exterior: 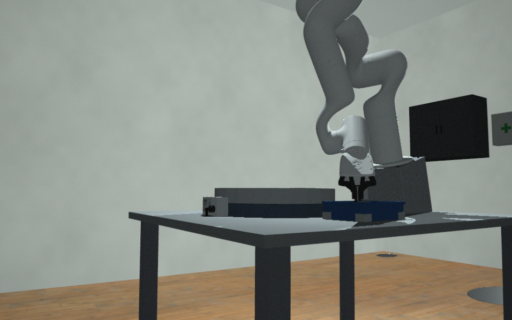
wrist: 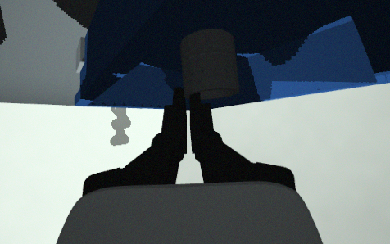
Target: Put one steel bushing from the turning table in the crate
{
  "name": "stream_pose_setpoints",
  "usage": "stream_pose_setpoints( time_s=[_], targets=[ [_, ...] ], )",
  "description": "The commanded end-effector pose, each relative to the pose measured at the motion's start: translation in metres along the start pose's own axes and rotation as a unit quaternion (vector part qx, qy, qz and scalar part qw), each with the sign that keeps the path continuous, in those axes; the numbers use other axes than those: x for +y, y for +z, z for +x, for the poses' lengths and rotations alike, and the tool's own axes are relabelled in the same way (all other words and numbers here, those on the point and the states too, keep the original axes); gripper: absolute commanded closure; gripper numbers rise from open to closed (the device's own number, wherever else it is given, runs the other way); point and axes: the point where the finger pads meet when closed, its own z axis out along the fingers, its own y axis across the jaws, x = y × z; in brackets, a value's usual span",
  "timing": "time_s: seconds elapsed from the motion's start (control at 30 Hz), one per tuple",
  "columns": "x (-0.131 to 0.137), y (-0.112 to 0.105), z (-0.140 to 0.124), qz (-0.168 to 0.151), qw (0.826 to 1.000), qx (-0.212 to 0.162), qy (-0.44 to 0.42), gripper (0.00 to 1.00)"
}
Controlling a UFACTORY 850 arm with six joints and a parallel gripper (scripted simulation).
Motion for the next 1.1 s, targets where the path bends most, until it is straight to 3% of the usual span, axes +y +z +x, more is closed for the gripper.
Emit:
stream_pose_setpoints(
  time_s=[0.0,1.07],
  targets=[
    [-0.0001,0.0,-0.0003,0.0,1.0,0.0,0.0,1.0],
    [-0.0001,0.0043,0.0033,0.0,1.0,0.0,0.0,1.0]
  ],
)
